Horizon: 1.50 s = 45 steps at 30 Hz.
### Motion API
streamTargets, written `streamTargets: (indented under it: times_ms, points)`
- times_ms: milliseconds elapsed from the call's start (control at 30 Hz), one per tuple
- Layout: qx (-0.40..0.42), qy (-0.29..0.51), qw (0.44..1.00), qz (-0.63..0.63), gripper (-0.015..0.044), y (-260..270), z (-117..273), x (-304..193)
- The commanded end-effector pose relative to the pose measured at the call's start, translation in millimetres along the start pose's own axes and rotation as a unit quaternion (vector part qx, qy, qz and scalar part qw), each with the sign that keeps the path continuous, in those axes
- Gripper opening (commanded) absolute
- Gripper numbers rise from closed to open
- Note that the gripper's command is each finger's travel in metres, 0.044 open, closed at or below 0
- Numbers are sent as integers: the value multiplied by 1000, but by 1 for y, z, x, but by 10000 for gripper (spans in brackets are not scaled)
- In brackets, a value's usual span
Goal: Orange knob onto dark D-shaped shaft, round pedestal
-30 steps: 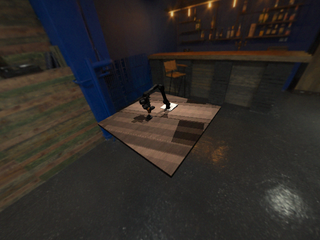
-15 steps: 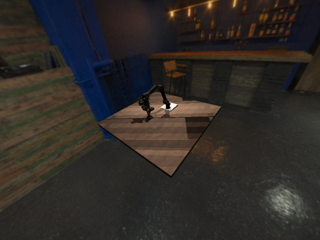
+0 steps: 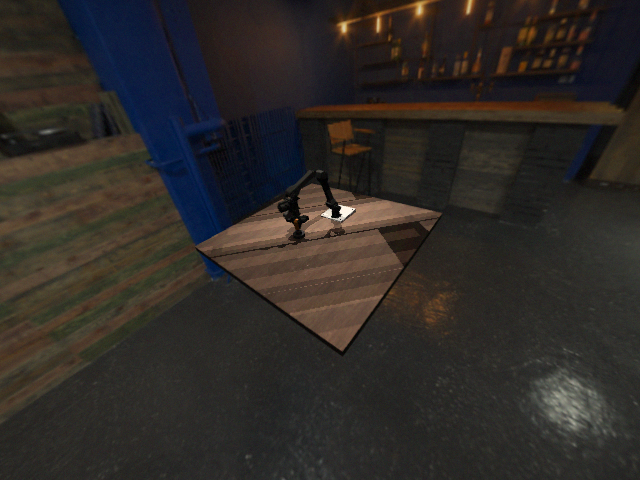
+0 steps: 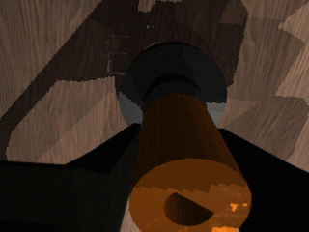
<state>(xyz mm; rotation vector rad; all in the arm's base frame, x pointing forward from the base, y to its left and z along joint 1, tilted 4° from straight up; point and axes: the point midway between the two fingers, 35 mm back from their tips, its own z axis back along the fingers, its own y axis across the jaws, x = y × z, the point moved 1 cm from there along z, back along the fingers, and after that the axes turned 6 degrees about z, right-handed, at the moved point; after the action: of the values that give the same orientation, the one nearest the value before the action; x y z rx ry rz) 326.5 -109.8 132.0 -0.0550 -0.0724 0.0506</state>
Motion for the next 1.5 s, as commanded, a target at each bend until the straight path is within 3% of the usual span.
streamTargets:
  times_ms: [0, 1033, 1267, 1467]
  points:
    - [2, -1, 1000, -2, 0, 0, -1, 1]
    - [2, -1, 1000, -2, 0, 0, 3, 0]
    - [2, -1, 995, 97, 0, 0, 4, 1]
    - [2, -1, 995, 103, 0, -1, 3, 4]
